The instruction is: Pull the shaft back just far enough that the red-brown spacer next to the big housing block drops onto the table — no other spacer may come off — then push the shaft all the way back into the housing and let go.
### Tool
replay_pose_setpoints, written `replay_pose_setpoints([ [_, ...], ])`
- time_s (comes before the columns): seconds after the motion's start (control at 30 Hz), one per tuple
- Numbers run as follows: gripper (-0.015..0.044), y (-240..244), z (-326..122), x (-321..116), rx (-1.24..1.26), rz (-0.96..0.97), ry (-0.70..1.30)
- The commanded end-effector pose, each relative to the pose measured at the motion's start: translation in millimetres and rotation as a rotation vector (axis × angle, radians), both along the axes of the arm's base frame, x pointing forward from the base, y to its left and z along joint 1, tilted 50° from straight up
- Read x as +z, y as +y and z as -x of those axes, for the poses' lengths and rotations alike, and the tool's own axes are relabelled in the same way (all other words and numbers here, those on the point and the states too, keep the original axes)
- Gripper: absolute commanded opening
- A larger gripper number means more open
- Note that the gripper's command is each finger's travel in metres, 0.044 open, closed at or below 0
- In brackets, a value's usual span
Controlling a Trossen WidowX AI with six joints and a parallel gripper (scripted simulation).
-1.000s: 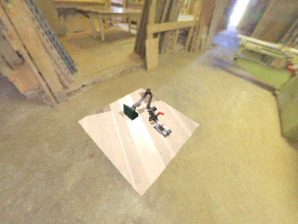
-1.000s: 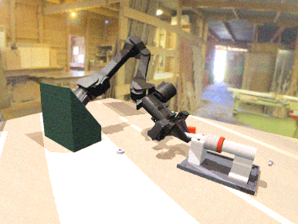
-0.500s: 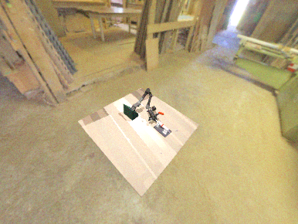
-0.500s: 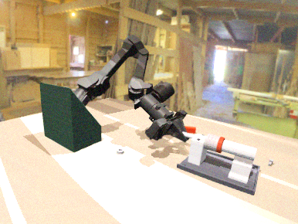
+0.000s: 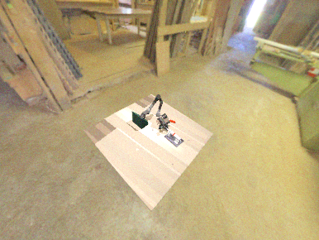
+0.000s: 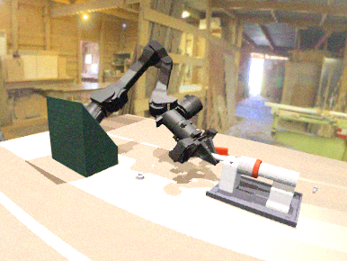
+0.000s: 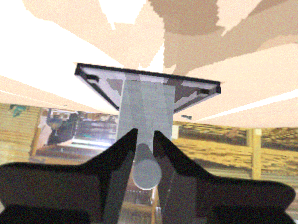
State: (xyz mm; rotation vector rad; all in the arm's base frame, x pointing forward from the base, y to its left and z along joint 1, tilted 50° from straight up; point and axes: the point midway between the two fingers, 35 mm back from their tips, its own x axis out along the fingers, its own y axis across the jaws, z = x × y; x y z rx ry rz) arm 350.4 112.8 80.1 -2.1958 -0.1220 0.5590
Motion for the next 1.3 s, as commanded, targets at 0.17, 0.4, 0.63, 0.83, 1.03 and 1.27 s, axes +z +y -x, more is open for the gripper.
replay_pose_setpoints([
  [0.17,0.0000,-0.3,1.7,-0.7,-0.002,-0.004,0.003],
  [0.4,0.0000,-0.2,2.4,-0.7,-0.002,-0.004,0.003],
  [0.63,0.0000,-0.1,3.1,-0.6,-0.002,-0.004,0.003],
  [0.83,0.0000,0.0,3.8,-0.6,-0.002,-0.004,0.003],
  [1.03,0.0000,0.1,4.4,-0.6,-0.002,-0.004,0.003],
  [1.27,0.0000,0.1,5.1,-0.6,-0.002,-0.004,0.003],
])
